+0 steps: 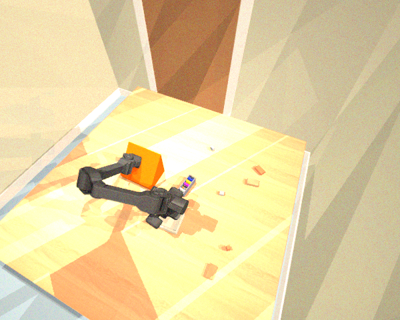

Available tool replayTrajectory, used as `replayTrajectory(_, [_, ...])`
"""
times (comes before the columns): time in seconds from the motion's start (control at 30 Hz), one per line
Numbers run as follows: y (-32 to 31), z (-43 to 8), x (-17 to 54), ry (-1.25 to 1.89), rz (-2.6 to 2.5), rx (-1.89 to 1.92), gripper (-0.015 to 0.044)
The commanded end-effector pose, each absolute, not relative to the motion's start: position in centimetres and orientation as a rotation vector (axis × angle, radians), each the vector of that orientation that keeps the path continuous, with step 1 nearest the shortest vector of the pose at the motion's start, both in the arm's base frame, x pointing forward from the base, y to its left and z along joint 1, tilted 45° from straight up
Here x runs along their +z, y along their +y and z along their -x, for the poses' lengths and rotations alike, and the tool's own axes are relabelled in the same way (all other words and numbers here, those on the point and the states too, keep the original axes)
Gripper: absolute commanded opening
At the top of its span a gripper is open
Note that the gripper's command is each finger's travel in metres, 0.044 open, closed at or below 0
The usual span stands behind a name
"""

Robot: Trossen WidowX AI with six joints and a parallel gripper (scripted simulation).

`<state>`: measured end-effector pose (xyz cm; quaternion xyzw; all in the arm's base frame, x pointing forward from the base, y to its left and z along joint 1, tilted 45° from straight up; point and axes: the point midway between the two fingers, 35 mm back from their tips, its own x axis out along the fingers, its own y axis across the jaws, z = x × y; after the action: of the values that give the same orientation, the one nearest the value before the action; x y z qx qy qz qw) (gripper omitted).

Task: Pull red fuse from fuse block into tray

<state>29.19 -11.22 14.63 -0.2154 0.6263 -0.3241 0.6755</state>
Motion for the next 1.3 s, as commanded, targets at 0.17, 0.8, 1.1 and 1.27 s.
replayTrajectory(0.17, [-12.4, -29.1, 13.7, 1.412, 0.49, -0.733, 0.0])
replayTrajectory(0.8, [-13.7, -29.1, 12.4, 1.407, 0.487, -0.735, 0.0053])
replayTrajectory(1.1, [-13.7, -29.1, 12.4, 1.407, 0.487, -0.735, 0.0289])
replayTrajectory(1.27, [-11.3, -29.0, 14.8, 1.412, 0.489, -0.733, 0.033])
